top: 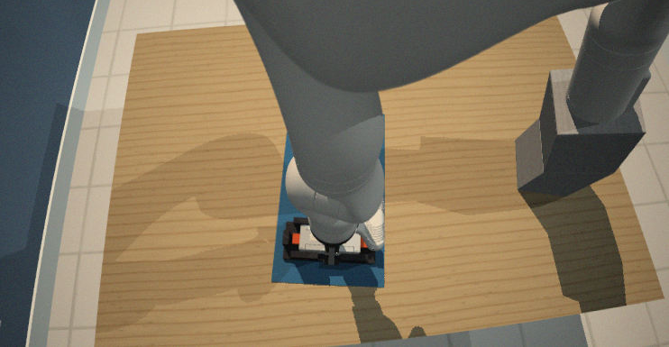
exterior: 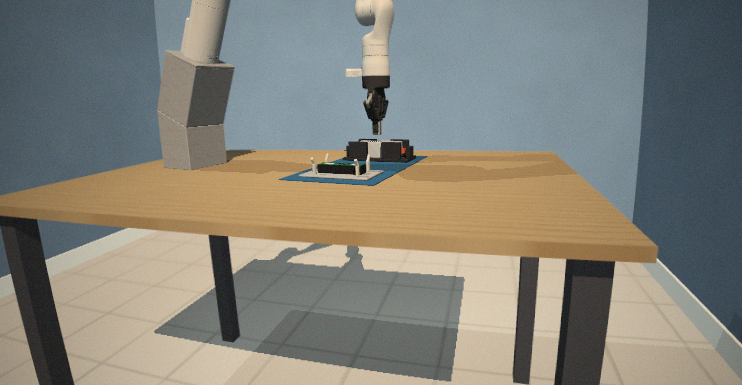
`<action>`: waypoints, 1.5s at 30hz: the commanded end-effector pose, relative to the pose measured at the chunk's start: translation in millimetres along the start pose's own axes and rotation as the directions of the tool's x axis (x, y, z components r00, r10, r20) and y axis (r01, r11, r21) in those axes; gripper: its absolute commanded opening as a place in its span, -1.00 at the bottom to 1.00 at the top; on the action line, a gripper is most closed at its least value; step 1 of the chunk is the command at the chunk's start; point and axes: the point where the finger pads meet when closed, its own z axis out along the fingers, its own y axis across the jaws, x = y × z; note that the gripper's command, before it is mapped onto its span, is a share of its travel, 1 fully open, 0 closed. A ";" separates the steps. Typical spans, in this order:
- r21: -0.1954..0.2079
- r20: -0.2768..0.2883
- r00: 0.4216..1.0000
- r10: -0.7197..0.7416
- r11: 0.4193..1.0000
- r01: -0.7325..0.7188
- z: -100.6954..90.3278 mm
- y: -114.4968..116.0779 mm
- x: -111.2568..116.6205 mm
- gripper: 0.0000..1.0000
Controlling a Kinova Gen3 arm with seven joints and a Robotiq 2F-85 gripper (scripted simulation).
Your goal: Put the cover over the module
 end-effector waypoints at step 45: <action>-0.005 0.008 1.000 0.004 1.000 -0.004 49.3 1.5 -4.7 1.00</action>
